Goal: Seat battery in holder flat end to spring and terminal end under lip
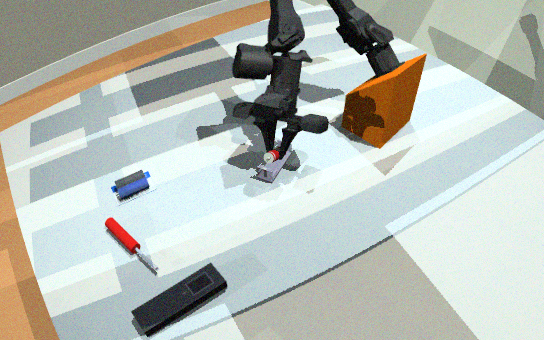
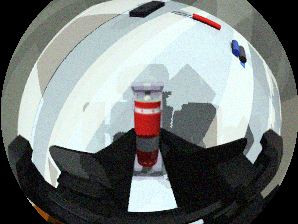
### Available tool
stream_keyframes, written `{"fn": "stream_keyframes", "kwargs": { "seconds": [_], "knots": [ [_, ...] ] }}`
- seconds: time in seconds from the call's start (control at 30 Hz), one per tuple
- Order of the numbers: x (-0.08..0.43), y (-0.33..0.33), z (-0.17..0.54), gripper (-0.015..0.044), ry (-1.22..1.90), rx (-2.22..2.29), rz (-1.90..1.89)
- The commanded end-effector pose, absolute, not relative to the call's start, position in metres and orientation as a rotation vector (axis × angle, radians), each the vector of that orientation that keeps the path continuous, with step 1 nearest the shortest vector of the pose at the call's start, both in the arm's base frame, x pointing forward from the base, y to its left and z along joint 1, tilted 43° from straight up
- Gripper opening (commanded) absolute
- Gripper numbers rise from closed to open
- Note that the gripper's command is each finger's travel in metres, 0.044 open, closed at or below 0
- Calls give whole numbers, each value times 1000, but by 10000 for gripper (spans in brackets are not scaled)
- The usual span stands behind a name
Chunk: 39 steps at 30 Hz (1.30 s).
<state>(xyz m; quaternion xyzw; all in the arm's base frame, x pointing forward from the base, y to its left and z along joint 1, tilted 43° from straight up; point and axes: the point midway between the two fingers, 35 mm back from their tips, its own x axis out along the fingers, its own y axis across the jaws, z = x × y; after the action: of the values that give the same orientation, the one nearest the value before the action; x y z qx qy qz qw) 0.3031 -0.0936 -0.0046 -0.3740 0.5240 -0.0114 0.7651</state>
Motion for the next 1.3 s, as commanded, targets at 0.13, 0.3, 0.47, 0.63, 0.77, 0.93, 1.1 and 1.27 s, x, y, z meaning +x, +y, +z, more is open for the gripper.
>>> {"fn": "stream_keyframes", "kwargs": {
  "seconds": [0.13,0.3,0.47,0.63,0.77,0.93,1.1,1.27],
  "knots": [
    [302,-96,-9,72,1203,-795,-47],
    [303,-96,-11,72,1232,-786,-57],
    [305,-96,-12,72,1262,-780,-66],
    [305,-96,-13,72,1293,-774,-77],
    [306,-96,-14,72,1317,-770,-85],
    [306,-97,-14,72,1348,-765,-97],
    [307,-97,-15,72,1378,-762,-108],
    [308,-97,-15,72,1407,-759,-119]
  ]
}}
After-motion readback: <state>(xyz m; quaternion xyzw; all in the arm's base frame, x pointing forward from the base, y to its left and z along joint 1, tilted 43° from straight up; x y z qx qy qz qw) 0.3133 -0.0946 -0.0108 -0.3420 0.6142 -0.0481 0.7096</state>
